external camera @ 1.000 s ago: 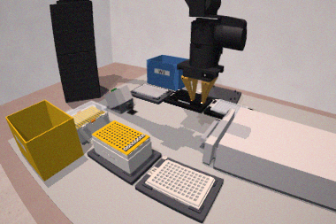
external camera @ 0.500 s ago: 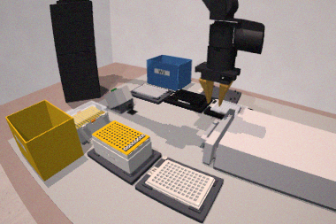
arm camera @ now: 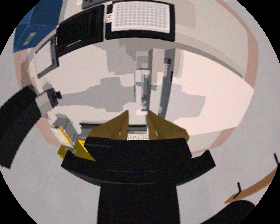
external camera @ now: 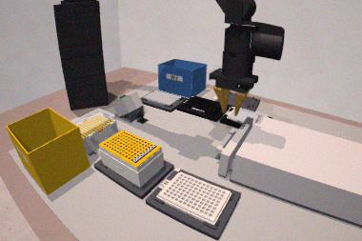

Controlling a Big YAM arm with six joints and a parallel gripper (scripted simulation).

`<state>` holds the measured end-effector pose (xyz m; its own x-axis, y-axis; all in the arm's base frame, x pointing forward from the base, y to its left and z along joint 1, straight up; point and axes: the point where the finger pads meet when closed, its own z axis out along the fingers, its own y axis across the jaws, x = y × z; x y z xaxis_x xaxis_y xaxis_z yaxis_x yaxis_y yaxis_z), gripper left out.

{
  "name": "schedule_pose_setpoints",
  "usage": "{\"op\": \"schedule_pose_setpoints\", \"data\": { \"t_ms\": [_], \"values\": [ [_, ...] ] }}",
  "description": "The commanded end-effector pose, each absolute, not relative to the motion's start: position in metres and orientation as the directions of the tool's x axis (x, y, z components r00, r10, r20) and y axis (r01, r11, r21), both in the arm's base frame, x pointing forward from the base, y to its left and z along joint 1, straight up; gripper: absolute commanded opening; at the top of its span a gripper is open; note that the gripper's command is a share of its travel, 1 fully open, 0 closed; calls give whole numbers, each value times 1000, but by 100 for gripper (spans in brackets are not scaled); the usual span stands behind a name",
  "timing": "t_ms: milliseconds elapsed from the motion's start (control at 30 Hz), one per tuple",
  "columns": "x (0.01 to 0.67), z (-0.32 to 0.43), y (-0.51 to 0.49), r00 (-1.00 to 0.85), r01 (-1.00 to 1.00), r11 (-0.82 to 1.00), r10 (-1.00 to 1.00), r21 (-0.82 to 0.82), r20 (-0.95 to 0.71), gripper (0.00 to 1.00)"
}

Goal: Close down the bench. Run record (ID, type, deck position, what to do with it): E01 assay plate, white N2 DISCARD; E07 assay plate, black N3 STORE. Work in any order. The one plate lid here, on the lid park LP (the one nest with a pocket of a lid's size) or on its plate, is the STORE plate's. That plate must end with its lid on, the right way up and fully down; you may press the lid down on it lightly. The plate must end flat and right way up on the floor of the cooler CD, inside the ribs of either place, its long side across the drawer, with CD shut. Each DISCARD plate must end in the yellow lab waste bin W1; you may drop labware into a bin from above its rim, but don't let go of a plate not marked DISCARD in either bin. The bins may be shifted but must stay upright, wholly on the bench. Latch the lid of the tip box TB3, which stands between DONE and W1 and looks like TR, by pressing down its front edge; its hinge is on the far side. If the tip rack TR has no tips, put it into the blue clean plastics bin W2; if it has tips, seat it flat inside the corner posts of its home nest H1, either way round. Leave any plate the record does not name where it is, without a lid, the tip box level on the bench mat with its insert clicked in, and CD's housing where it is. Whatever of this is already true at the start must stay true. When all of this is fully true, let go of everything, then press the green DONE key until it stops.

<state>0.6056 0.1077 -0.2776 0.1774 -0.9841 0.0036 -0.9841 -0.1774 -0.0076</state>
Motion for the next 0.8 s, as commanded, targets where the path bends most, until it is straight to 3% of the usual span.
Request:
{"op": "schedule_pose_setpoints", "data": {
  "t_ms": [0,767],
  "values": [
    [628,-276,109,157,-987,-157,-988,-44,3,30],
    [630,-305,109,156,-986,-156,-988,-52,3,30]
  ]
}}
